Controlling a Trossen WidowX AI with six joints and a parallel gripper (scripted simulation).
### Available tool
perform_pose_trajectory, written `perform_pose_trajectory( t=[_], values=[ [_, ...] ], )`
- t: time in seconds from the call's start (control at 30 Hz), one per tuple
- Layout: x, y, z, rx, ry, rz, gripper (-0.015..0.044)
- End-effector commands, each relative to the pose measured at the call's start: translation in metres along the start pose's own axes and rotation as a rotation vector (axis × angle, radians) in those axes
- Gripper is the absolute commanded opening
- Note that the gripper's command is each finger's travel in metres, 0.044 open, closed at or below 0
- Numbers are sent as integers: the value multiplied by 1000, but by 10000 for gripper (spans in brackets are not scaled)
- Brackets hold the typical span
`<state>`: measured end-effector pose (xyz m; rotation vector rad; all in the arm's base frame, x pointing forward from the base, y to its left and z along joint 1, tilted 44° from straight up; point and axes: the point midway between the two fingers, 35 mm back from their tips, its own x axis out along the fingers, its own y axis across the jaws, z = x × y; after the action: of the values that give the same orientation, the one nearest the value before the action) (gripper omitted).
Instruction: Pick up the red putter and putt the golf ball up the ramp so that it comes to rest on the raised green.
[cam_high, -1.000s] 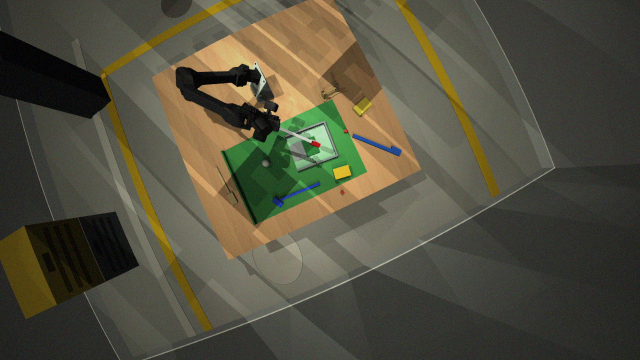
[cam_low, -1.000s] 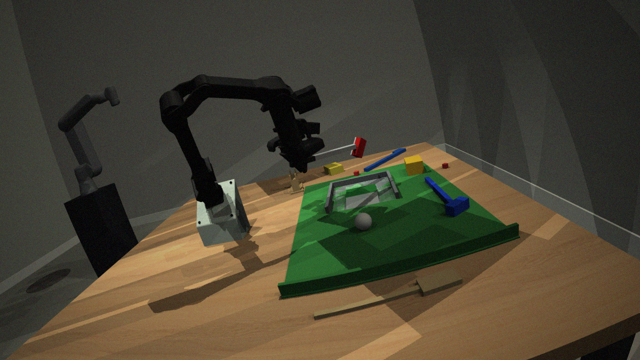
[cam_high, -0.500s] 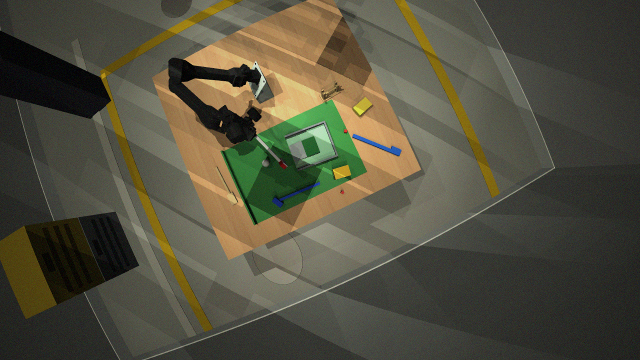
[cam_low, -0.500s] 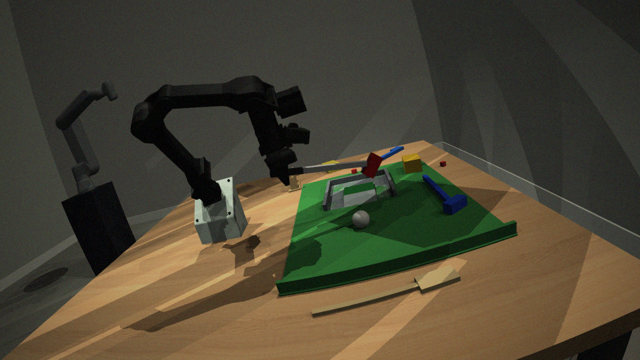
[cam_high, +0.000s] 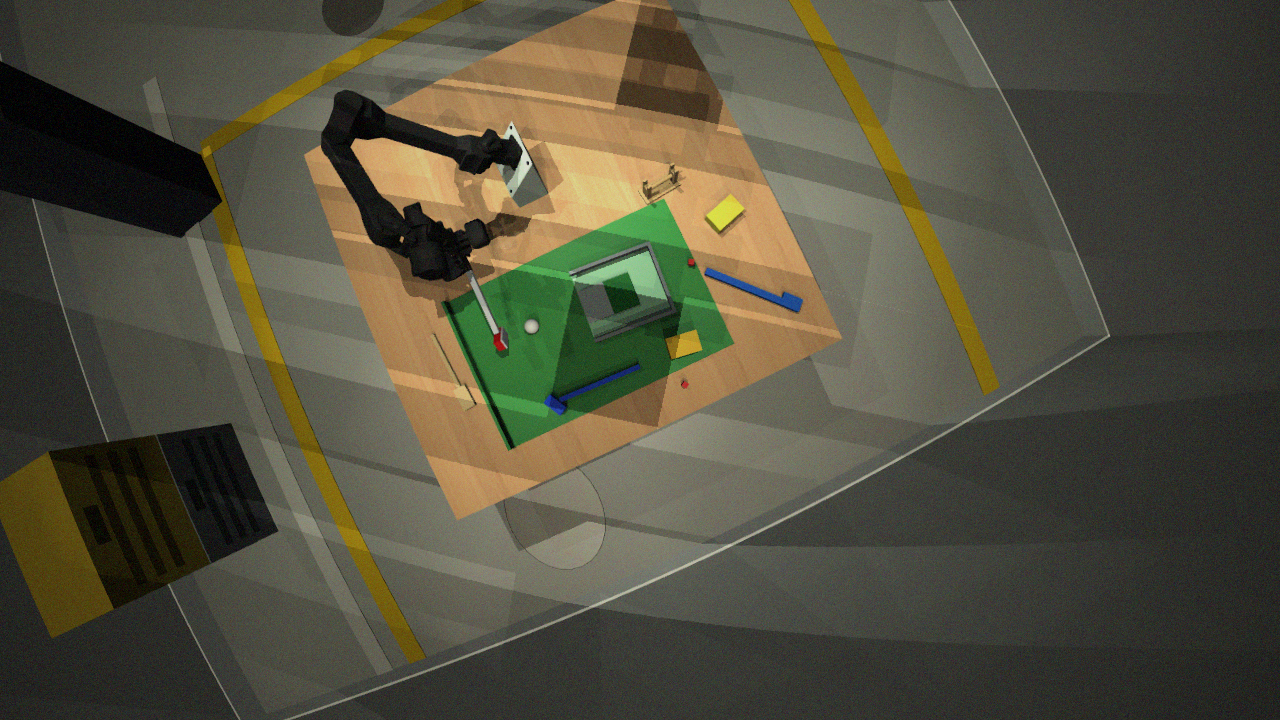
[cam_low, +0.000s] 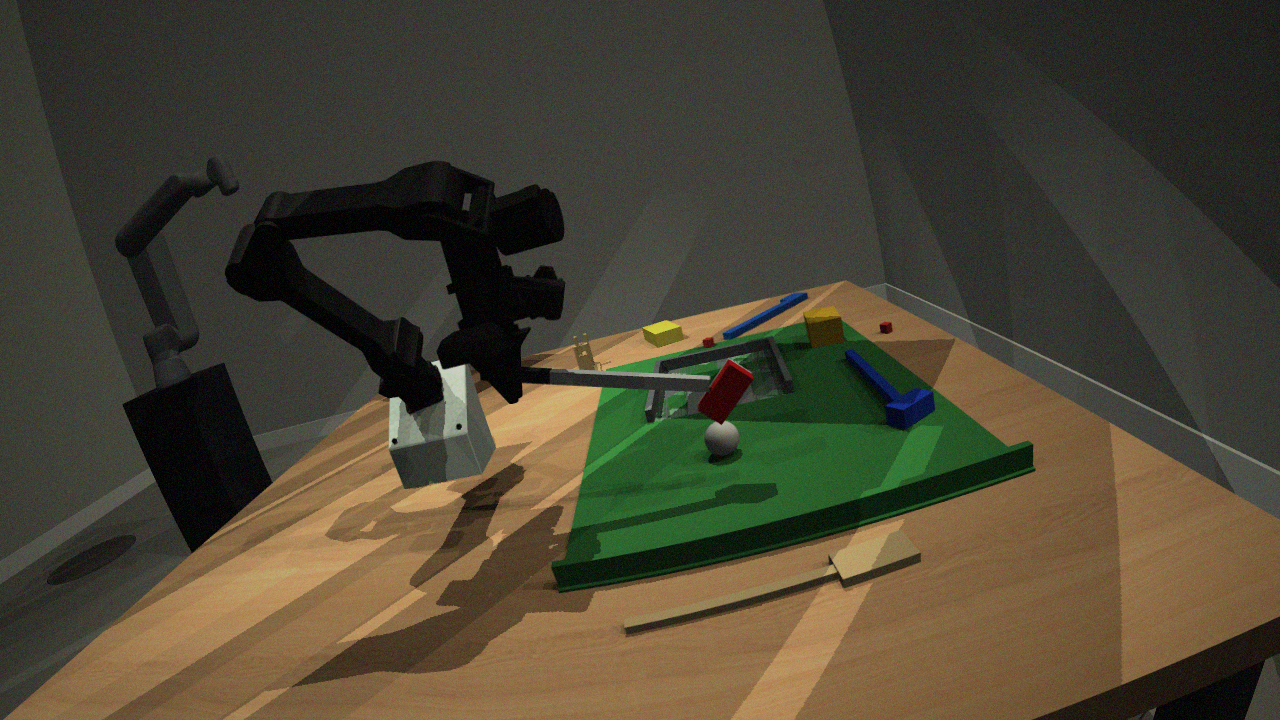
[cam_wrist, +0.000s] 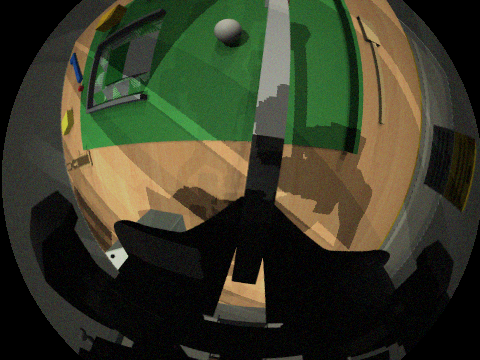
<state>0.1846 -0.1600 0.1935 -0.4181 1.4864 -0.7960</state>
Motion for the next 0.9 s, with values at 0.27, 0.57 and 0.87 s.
perform_pose_trajectory(
  t=[0.27, 0.57, 0.87],
  values=[
    [25, -3, -4, 24, 0, -7, 0],
    [41, -4, -5, 24, 0, -9, 0],
    [55, -4, -5, 25, 0, -10, 0]
  ],
)
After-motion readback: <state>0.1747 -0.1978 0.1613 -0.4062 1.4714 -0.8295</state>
